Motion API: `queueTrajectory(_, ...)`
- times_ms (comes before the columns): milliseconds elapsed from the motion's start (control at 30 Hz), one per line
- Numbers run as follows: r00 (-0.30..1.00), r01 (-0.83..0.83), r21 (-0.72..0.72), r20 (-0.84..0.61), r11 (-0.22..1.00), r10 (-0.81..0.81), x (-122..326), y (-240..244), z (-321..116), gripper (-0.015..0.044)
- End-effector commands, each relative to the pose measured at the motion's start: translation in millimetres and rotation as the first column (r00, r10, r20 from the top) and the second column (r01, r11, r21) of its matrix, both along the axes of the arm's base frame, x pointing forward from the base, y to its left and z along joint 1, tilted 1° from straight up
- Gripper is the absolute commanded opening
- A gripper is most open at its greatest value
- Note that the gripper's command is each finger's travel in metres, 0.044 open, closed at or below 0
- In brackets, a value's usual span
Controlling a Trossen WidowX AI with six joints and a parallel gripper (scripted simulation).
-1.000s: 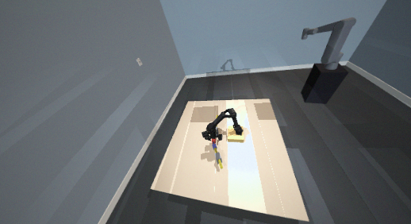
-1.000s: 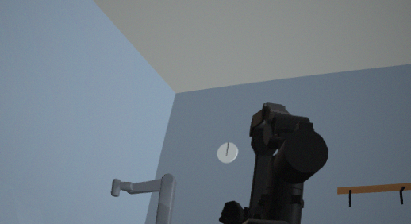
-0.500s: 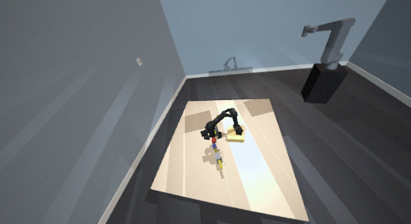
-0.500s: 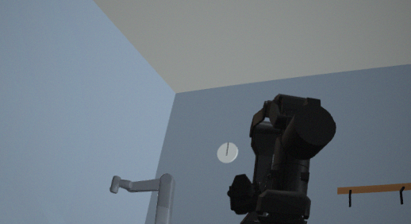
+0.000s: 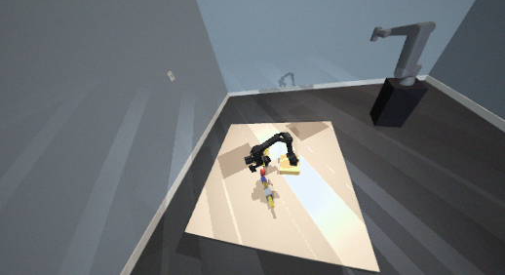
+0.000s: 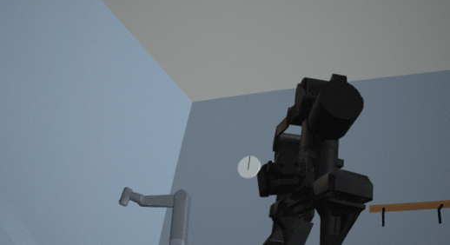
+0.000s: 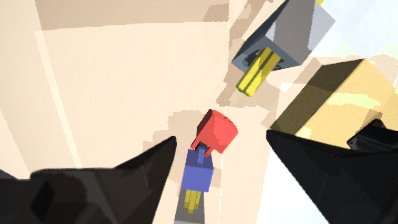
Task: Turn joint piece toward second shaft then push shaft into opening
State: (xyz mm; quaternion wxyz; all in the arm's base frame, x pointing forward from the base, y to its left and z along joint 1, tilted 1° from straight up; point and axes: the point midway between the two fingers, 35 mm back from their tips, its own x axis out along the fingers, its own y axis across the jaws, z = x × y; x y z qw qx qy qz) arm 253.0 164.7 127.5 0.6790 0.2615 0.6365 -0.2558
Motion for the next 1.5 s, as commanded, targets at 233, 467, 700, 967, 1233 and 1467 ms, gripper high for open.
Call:
queueTrajectory(233,0.924,-0.384,0.001,-0.006,0.924,0.384,-3,-1,36,0.044)
queueTrajectory(467,0.812,-0.584,-0.002,-0.005,0.812,0.584,-6,-3,56,0.044)
queueTrajectory(700,0.659,-0.753,-0.004,-0.006,0.659,0.752,-10,-6,76,0.044)
queueTrajectory(967,0.623,-0.782,-0.005,-0.006,0.623,0.782,-11,-7,80,0.044)
queueTrajectory(1233,0.719,-0.695,0.028,-0.007,0.719,0.695,-7,-17,72,0.044)
queueTrajectory(1467,0.843,-0.535,0.102,-0.011,0.839,0.538,-3,-30,62,0.044)
